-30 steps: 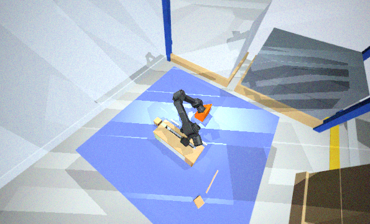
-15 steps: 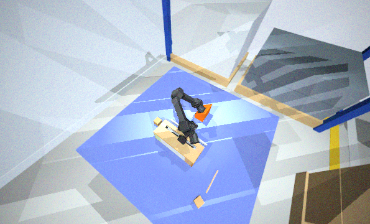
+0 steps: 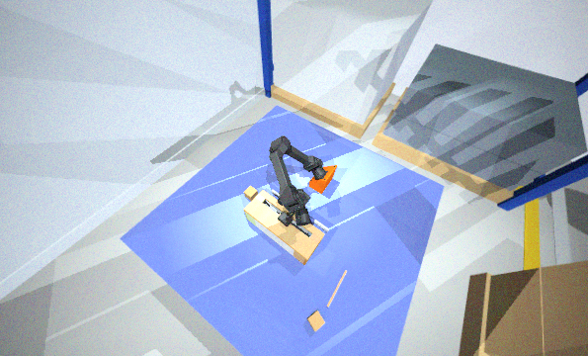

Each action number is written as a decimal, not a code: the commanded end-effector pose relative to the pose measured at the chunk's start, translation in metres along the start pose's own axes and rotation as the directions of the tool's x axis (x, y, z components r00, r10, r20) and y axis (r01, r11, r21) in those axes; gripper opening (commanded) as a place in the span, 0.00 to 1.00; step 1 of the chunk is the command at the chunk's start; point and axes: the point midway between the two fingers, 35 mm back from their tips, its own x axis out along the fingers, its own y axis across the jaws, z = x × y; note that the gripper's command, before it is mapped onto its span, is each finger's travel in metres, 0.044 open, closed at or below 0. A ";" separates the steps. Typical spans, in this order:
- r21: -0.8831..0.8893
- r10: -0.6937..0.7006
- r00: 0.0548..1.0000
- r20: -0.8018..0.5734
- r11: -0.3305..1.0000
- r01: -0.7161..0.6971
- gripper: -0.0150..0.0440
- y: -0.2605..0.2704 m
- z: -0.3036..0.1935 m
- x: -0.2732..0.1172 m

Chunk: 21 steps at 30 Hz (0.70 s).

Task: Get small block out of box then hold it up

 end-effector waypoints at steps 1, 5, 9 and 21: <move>-0.002 0.006 1.000 0.004 1.000 -0.006 0.93 0.000 0.008 0.001; -0.002 0.006 1.000 0.004 1.000 -0.006 0.93 0.000 0.015 0.003; -0.002 0.006 1.000 0.004 1.000 -0.006 0.93 0.000 0.021 0.004; -0.002 0.006 1.000 0.004 1.000 -0.006 0.93 0.001 0.028 0.005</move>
